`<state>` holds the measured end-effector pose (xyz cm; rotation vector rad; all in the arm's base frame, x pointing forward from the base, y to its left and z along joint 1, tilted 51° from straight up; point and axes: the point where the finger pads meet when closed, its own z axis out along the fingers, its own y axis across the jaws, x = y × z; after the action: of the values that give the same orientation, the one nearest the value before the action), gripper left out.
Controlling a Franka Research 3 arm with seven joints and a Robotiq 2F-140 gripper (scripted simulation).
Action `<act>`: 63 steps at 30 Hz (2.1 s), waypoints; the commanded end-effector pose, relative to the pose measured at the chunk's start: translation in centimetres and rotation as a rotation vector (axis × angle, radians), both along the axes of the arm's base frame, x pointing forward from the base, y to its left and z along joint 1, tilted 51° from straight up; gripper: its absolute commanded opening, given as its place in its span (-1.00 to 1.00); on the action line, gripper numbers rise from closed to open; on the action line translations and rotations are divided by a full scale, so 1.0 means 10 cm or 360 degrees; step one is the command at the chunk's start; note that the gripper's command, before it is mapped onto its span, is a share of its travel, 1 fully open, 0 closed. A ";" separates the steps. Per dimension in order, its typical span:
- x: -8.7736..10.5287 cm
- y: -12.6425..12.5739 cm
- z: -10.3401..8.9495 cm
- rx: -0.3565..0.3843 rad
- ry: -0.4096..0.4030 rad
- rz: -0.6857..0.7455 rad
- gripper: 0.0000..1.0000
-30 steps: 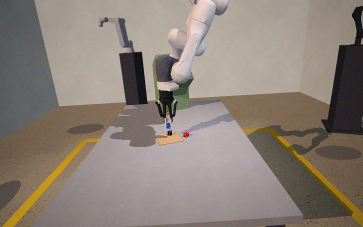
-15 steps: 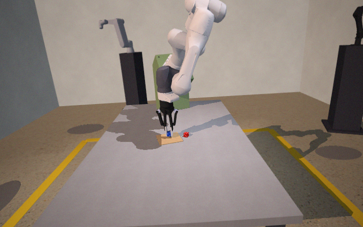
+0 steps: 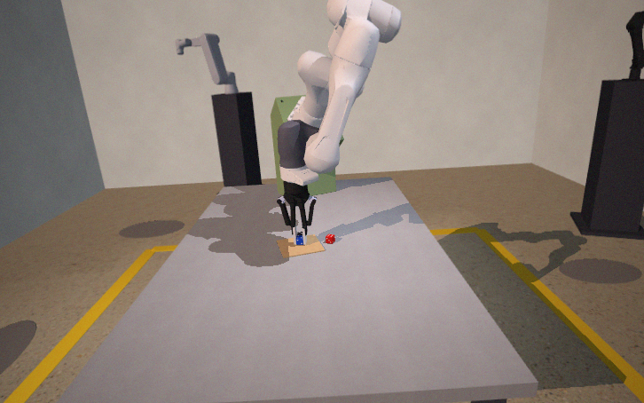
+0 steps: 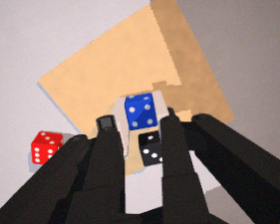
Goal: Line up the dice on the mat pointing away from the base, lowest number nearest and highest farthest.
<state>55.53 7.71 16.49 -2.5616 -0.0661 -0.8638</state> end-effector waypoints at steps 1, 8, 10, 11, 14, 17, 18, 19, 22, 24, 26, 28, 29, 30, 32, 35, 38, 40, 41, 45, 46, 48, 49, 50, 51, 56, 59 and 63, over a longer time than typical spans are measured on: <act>0.01 -0.01 0.00 0.0016 -0.0217 -0.0004 -0.75; 0.01 -0.01 0.00 0.0016 -0.0217 -0.0004 -0.75; 0.01 -0.01 0.00 0.0016 -0.0217 -0.0004 -0.75; 0.01 -0.01 0.00 0.0016 -0.0217 -0.0004 -0.75; 0.01 -0.01 0.00 0.0016 -0.0217 -0.0004 -0.75; 0.01 -0.01 0.00 0.0016 -0.0217 -0.0004 -0.75; 0.01 -0.01 0.00 0.0016 -0.0217 -0.0004 -0.75; 0.01 -0.01 0.00 0.0016 -0.0217 -0.0004 -0.75; 0.01 -0.01 0.00 0.0016 -0.0217 -0.0004 -0.75; 0.01 -0.01 0.00 0.0016 -0.0217 -0.0004 -0.75; 0.01 -0.01 0.00 0.0016 -0.0217 -0.0004 -0.75; 0.01 -0.01 0.00 0.0014 -0.0218 -0.0002 -0.75; 0.01 -0.01 0.00 0.0014 -0.0218 -0.0002 -0.75; 0.01 -0.01 0.00 0.0014 -0.0218 -0.0002 -0.75; 0.01 -0.01 0.00 0.0009 -0.0222 0.0003 -0.75; 0.02 -0.02 0.00 -0.0003 -0.0231 0.0017 -0.75; 0.03 -0.03 0.00 -0.0018 -0.0241 0.0033 -0.75; 0.03 -0.03 0.00 -0.0026 -0.0246 0.0042 -0.75; 0.03 -0.03 0.00 -0.0029 -0.0248 0.0045 -0.75; 0.03 -0.03 0.01 -0.0033 -0.0250 0.0049 -0.75; 0.03 -0.03 0.01 -0.0033 -0.0250 0.0049 -0.75; 0.03 -0.03 0.01 -0.0033 -0.0250 0.0049 -0.75; 0.03 -0.03 0.01 -0.0033 -0.0250 0.0049 -0.75; 0.03 -0.03 0.01 -0.0033 -0.0250 0.0049 -0.75; 0.03 -0.03 0.01 -0.0033 -0.0250 0.0049 -0.75; 0.03 -0.03 0.01 -0.0033 -0.0250 0.0049 -0.75; 0.03 -0.03 0.01 -0.0033 -0.0250 0.0049 -0.75; 0.03 -0.03 0.01 -0.0033 -0.0250 0.0049 -0.75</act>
<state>55.78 7.46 16.60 -2.5811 -0.1170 -0.8675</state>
